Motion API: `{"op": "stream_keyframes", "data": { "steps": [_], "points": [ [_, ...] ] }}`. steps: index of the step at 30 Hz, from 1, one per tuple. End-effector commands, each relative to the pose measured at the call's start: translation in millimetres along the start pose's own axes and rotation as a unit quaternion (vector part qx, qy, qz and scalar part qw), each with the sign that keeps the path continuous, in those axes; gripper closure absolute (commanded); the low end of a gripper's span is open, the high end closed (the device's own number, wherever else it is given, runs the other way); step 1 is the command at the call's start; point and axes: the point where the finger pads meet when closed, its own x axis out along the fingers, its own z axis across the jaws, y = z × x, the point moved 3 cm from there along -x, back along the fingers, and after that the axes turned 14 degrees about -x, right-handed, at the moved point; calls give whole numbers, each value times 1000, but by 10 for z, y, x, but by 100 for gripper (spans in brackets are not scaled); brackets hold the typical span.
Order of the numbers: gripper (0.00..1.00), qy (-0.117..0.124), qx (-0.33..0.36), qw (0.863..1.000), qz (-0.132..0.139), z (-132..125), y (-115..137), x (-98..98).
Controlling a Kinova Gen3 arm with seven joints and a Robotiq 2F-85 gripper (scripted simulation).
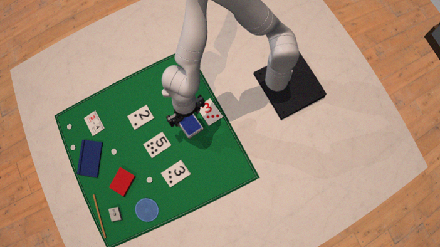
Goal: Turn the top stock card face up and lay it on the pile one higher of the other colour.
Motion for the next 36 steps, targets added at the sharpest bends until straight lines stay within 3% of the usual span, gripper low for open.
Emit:
{"op": "stream_keyframes", "data": {
  "steps": [1,17,36],
  "points": [
    [15,-3,-3,1000,-3,11,-31,78],
    [15,-3,-3,1000,-3,11,-34,315],
    [15,-3,-3,1000,-3,11,-34,338]
  ]
}}
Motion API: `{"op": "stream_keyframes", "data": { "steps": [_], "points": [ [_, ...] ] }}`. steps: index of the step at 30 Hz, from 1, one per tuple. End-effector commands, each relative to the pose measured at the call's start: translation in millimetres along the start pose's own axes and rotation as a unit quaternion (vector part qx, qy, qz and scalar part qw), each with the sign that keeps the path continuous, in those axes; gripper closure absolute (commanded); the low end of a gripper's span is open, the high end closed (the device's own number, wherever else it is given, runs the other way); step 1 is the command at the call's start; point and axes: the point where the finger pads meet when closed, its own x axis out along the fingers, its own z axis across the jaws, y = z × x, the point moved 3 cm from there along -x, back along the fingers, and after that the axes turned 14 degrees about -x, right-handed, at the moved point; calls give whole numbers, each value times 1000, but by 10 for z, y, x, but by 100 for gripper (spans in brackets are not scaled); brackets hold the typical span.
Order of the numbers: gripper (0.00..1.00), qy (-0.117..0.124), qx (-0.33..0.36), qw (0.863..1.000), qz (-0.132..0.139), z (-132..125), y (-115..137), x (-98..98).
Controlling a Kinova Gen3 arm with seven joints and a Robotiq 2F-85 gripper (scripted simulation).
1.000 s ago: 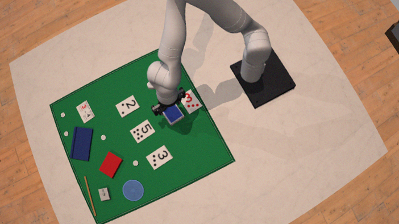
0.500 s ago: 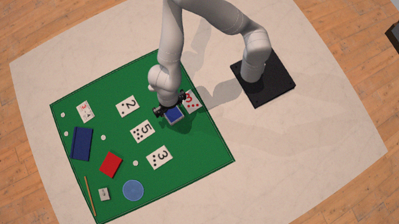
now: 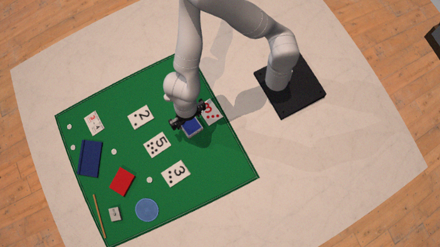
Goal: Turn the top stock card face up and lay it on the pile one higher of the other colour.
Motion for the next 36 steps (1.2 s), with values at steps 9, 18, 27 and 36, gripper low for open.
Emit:
{"op": "stream_keyframes", "data": {
  "steps": [9,18,27,36],
  "points": [
    [29,1,0,1000,0,-4,1,-4],
    [29,1,0,1000,0,-4,1,-4],
    [29,1,0,1000,0,-4,1,-4],
    [15,1,0,1000,0,-4,1,-4]
  ]
}}
